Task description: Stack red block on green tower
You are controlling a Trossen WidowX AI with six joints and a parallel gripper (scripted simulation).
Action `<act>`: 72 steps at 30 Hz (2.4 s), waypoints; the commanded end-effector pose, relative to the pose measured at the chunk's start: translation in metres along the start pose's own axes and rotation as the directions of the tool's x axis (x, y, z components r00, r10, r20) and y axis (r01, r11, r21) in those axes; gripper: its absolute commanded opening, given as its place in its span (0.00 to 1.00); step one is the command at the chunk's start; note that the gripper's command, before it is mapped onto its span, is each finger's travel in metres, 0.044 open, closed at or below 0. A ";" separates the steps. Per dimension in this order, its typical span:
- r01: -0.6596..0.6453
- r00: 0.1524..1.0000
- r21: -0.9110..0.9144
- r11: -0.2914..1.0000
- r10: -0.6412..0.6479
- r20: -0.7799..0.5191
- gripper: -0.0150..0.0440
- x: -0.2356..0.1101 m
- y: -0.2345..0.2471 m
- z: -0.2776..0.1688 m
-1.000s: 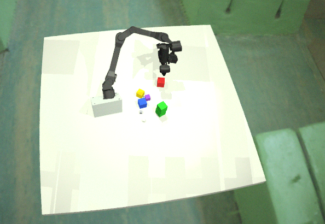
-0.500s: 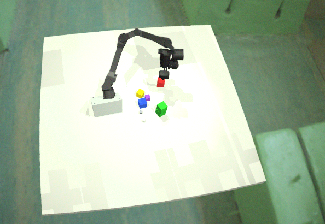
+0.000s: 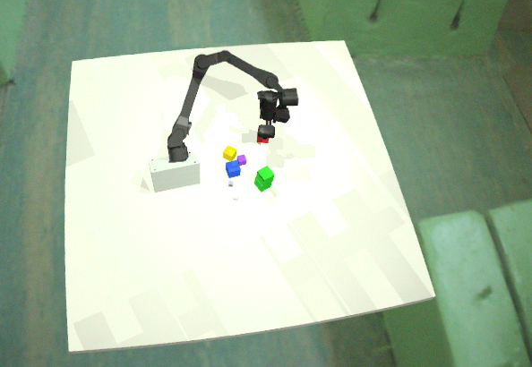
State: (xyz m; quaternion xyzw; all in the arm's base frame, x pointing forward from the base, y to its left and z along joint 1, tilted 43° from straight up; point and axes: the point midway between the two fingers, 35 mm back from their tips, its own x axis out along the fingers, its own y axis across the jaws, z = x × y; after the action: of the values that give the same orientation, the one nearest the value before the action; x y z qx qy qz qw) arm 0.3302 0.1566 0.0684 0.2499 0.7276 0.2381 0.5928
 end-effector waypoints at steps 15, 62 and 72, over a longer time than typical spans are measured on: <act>-0.005 1.000 0.007 1.000 0.005 -0.009 1.00 0.029 0.000 -0.002; -0.006 1.000 0.007 1.000 0.006 -0.009 0.34 0.035 0.000 -0.003; -0.003 1.000 0.008 1.000 0.003 -0.009 0.25 -0.022 -0.001 -0.002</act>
State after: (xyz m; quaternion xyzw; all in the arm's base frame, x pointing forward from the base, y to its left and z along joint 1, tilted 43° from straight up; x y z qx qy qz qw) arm 0.3276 0.1507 0.0738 0.2551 0.7341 0.2373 0.5828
